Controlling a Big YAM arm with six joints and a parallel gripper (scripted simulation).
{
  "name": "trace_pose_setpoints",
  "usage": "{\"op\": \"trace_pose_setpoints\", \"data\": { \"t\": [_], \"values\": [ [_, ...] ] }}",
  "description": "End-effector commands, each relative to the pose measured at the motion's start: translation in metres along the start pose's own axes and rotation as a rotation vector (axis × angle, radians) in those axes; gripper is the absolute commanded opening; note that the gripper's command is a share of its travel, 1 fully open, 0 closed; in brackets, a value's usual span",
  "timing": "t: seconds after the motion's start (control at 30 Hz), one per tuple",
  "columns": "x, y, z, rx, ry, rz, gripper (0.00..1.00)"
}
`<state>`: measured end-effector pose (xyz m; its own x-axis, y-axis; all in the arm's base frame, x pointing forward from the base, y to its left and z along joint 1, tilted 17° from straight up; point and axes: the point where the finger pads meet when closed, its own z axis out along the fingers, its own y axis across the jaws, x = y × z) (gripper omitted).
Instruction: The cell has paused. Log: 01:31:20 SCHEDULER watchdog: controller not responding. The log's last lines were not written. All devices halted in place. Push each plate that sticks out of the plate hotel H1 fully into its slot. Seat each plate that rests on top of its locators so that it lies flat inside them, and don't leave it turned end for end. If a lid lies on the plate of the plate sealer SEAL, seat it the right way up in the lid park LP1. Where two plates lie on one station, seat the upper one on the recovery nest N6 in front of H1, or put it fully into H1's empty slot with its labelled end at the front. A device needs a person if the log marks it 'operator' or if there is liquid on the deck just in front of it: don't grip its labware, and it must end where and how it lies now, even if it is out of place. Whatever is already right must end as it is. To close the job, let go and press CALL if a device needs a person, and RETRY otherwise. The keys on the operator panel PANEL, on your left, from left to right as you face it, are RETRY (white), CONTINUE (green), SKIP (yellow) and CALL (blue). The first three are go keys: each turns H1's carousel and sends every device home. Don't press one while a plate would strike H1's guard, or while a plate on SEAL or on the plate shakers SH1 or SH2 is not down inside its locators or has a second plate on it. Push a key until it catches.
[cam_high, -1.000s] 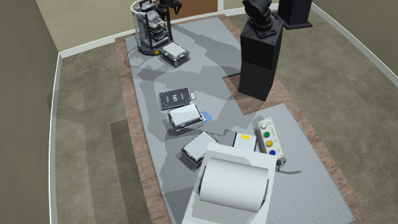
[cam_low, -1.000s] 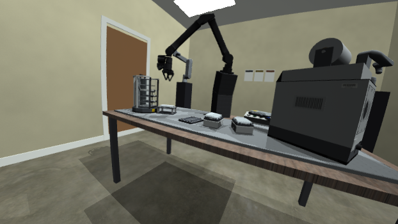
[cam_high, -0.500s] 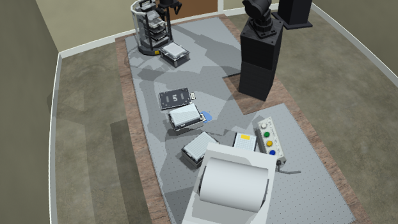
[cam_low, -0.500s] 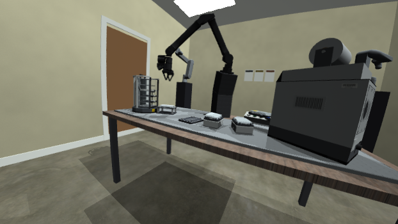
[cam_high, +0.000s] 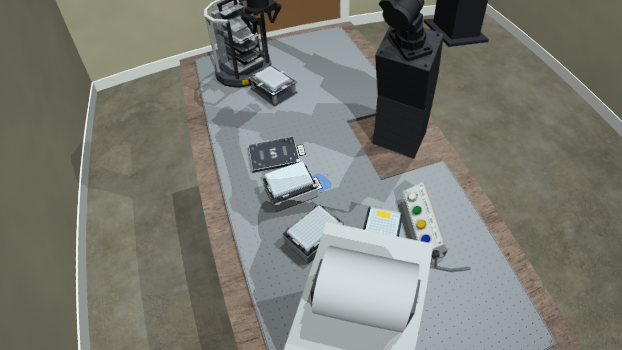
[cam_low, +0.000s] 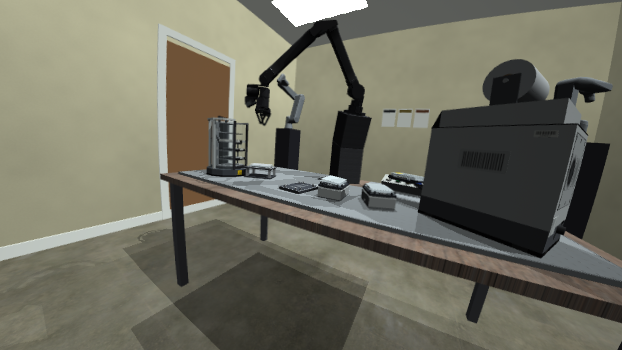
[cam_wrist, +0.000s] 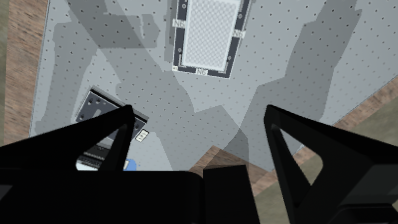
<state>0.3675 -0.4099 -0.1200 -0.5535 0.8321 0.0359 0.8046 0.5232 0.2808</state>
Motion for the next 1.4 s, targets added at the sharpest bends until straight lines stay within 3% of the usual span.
{"op": "trace_pose_setpoints", "data": {
  "t": [0.0, 0.3, 0.37, 0.4, 0.47, 0.77, 0.97, 1.03, 1.37],
  "values": [
    [0.003, 0.024, -0.005, 0.0, -0.018, -0.18, 1.0],
    [0.014, 0.052, -0.005, -0.001, -0.018, -0.479, 1.0],
    [0.014, 0.052, -0.005, -0.001, -0.018, -0.479, 1.0],
    [0.023, 0.049, 0.012, -0.004, 0.015, -0.469, 1.0],
    [0.018, 0.061, -0.005, -0.002, -0.018, -0.479, 1.0],
    [0.03, 0.089, -0.005, -0.004, -0.017, -0.457, 1.0],
    [0.041, 0.097, 0.006, -0.004, 0.012, -0.448, 1.0],
    [0.037, 0.108, -0.005, -0.005, -0.017, -0.457, 1.0],
    [0.053, 0.136, 0.002, -0.004, -0.002, -0.452, 1.0]
  ]
}}
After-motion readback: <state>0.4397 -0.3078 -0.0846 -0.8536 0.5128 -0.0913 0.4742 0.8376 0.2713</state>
